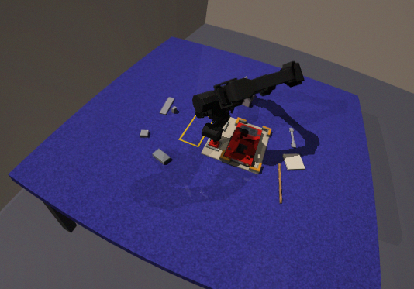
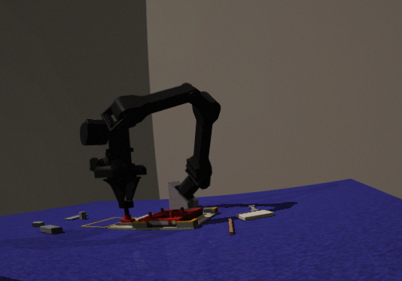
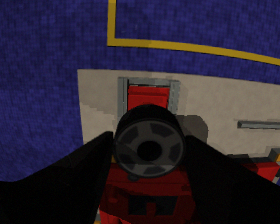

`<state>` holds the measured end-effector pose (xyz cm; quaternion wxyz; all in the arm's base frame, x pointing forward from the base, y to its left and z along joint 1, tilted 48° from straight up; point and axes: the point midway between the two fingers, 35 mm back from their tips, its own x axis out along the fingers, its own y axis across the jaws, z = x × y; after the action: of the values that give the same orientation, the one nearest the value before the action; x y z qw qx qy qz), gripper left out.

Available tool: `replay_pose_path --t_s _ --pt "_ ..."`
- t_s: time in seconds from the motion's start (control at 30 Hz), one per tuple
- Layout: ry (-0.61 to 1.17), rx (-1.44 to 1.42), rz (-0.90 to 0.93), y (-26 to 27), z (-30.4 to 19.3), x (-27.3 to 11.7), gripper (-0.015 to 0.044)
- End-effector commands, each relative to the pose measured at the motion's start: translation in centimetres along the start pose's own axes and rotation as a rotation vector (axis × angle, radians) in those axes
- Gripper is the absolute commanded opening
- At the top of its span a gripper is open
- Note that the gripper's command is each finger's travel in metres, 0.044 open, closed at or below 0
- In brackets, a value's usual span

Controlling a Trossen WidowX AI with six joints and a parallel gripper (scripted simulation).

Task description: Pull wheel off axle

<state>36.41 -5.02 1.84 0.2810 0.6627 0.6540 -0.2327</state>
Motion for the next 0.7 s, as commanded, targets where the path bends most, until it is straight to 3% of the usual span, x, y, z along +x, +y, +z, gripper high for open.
replay_pose_path --t_s 0.0,0.67 --pt "-0.002 -0.003 0.001 0.00 0.10 -0.30 0.0000" --pt "-0.002 -0.002 0.001 -0.02 0.09 -0.96 0.0000"
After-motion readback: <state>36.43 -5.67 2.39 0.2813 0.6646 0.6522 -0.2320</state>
